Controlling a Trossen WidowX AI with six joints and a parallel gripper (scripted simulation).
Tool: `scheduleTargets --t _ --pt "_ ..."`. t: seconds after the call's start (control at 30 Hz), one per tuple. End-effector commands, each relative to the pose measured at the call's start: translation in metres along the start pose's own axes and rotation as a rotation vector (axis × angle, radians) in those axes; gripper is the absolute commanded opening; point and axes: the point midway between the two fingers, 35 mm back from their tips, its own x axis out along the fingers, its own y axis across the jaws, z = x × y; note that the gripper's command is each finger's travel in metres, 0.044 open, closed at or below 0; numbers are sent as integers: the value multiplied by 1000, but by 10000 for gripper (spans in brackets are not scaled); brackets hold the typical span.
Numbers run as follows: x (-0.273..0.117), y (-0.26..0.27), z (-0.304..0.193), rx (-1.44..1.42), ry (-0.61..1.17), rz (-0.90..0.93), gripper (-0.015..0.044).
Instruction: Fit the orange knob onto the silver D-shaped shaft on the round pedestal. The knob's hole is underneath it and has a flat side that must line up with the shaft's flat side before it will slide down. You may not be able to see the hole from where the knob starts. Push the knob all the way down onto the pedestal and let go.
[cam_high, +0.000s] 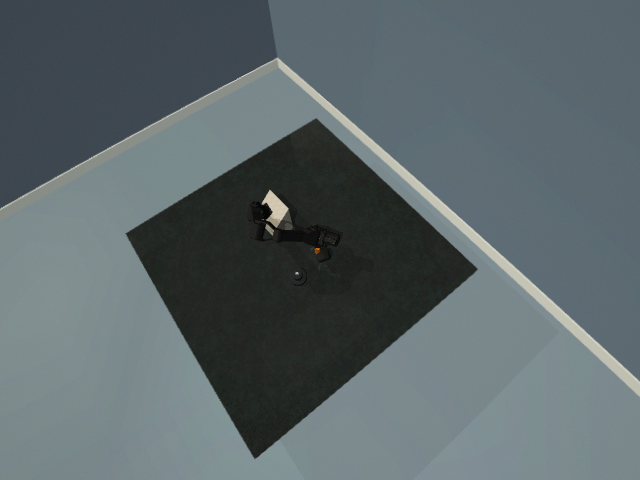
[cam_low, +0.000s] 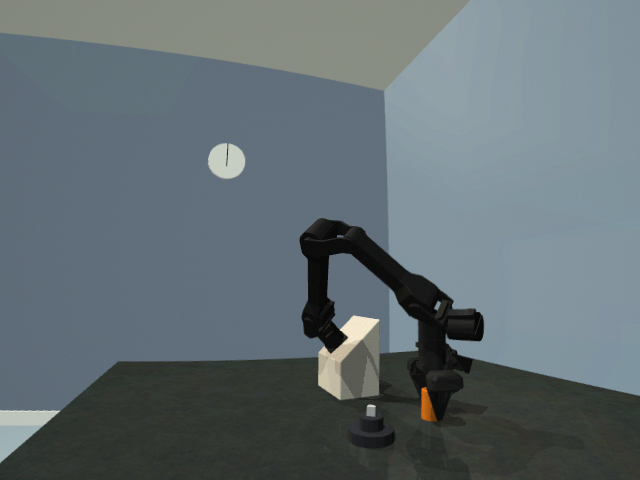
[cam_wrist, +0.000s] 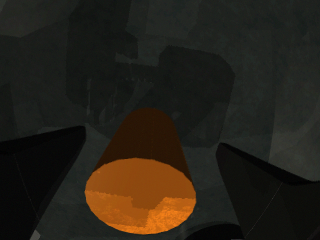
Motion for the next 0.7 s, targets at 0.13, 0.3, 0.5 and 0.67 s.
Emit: scheduleTargets --t 0.13,0.3,0.5,0.67 --pt "4 4 -1 -16 9 2 282" --pt "4 4 -1 -16 9 2 190" --pt "4 4 -1 -16 9 2 150" --pt "-3 0 1 20 -6 -8 19"
